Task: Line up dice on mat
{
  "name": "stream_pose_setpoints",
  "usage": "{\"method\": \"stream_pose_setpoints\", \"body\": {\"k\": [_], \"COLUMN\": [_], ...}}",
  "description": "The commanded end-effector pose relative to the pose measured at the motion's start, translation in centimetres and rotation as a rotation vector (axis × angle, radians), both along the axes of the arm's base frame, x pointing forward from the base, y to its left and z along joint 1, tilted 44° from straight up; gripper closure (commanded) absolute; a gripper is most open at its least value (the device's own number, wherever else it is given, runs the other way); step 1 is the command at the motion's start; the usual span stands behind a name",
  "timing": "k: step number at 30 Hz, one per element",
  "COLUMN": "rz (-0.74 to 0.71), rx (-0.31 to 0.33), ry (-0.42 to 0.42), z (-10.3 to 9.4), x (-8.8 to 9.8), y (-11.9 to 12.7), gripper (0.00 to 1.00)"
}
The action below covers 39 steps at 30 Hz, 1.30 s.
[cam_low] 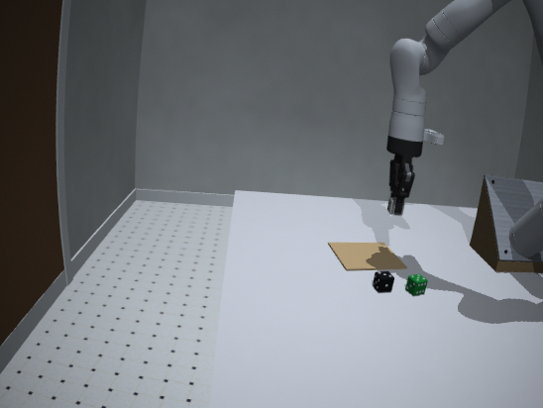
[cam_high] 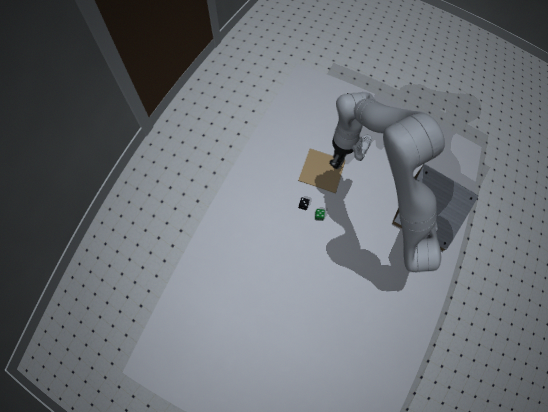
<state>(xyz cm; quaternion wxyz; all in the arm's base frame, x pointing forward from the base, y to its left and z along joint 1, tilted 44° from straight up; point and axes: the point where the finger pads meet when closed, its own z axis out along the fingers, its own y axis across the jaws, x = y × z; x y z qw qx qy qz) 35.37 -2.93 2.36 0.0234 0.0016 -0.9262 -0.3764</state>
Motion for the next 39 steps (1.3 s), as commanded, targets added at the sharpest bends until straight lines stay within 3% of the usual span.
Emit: {"method": "stream_pose_setpoints", "body": {"k": [1,8,21,28,39], "rz": [0.0,0.0,0.0,0.0,0.0], "rx": [0.0,0.001,0.001,0.001,0.001], "ry": [0.0,-0.001,-0.001,-0.001,-0.001], "z": [-0.1,-0.9,-5.0,-6.3,-6.8], "x": [0.0,0.0,-0.2,-0.3,-0.3], "y": [0.1,0.8,4.9,6.1,6.6], "gripper": [0.74,0.74,0.74,0.74,0.74]}}
